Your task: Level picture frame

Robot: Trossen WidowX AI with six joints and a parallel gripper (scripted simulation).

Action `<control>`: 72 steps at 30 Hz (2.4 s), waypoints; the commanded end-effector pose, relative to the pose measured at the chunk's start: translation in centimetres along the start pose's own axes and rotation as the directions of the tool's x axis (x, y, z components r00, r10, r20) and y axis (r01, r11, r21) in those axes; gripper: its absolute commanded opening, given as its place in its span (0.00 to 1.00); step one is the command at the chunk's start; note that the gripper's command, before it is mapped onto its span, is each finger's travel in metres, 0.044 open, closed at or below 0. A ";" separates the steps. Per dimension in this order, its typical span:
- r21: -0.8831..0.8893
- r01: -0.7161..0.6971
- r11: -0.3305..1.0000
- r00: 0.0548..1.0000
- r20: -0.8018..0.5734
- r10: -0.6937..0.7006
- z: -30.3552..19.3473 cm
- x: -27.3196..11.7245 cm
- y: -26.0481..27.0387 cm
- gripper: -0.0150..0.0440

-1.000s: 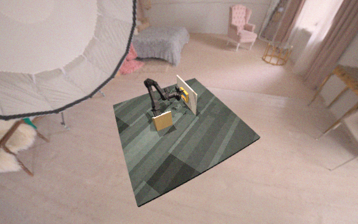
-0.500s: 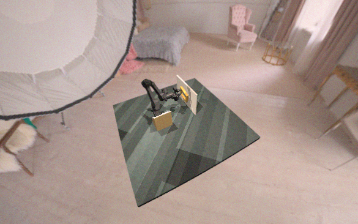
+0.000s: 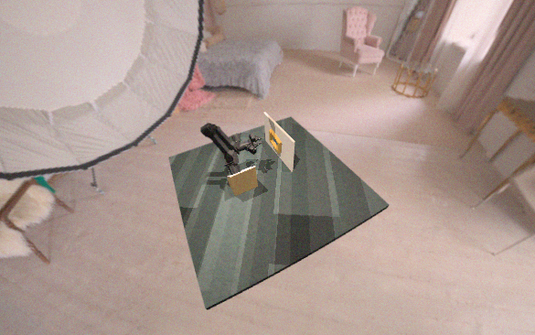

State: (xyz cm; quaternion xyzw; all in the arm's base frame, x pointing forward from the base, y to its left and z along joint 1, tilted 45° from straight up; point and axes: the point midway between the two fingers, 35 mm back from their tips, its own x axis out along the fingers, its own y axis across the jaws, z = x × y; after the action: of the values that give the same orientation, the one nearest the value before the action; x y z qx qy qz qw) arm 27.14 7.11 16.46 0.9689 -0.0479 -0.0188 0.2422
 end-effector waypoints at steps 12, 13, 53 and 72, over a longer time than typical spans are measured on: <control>0.025 0.001 1.000 1.000 0.002 -0.001 -0.7 -6.2 2.3 0.69; 0.028 -0.001 1.000 1.000 0.003 0.001 -0.5 -6.6 2.6 0.69; 0.041 -0.012 0.999 1.000 0.005 0.011 0.7 -8.5 3.9 0.69; 0.041 -0.012 0.999 1.000 0.005 0.011 0.7 -8.5 3.9 0.69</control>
State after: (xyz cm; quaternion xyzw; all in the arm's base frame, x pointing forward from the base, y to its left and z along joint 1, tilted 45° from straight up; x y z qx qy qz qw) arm 18.34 4.25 17.80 0.9735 -0.0515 -0.0182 0.2221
